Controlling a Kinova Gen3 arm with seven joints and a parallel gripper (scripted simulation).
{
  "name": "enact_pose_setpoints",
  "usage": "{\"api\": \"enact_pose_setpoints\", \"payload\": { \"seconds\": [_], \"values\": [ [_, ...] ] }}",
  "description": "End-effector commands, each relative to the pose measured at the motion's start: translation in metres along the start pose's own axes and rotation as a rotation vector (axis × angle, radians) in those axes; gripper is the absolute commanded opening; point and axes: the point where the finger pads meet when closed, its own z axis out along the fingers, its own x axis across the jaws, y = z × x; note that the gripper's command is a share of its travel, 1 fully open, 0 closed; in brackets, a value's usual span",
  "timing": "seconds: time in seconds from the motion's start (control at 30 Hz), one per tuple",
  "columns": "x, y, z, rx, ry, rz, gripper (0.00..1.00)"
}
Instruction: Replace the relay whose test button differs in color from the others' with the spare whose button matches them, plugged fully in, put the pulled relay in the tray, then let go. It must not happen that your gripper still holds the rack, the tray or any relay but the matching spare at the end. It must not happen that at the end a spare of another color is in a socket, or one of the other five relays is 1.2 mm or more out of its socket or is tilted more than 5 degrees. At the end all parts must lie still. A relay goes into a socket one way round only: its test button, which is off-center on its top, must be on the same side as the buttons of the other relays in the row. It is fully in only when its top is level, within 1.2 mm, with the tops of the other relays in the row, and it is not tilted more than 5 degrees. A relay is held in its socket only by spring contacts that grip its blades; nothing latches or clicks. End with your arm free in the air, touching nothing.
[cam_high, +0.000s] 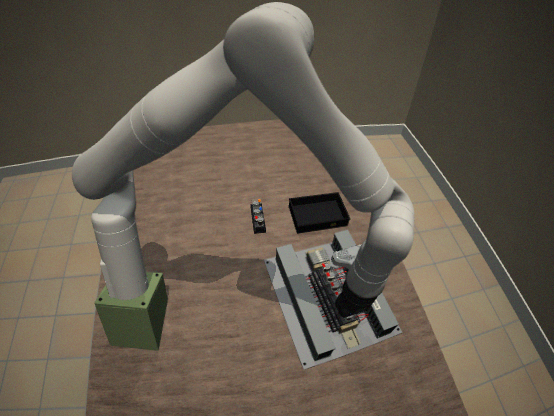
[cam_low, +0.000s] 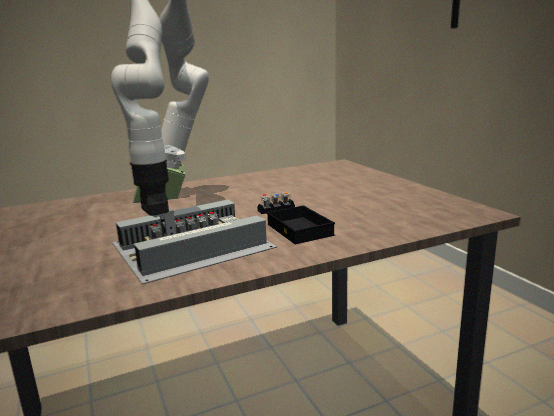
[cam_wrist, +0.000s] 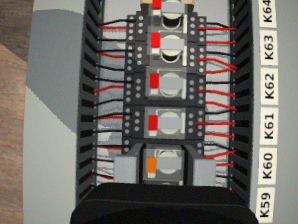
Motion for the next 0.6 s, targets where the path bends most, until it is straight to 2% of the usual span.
{"api": "enact_pose_setpoints", "payload": {
  "seconds": [0.0,0.57],
  "values": [
    [0.0007,0.0005,-0.004,-0.002,0.001,0.0,0.0],
    [0.0007,0.0005,-0.0043,-0.002,0.001,0.0,0.0]
  ]
}}
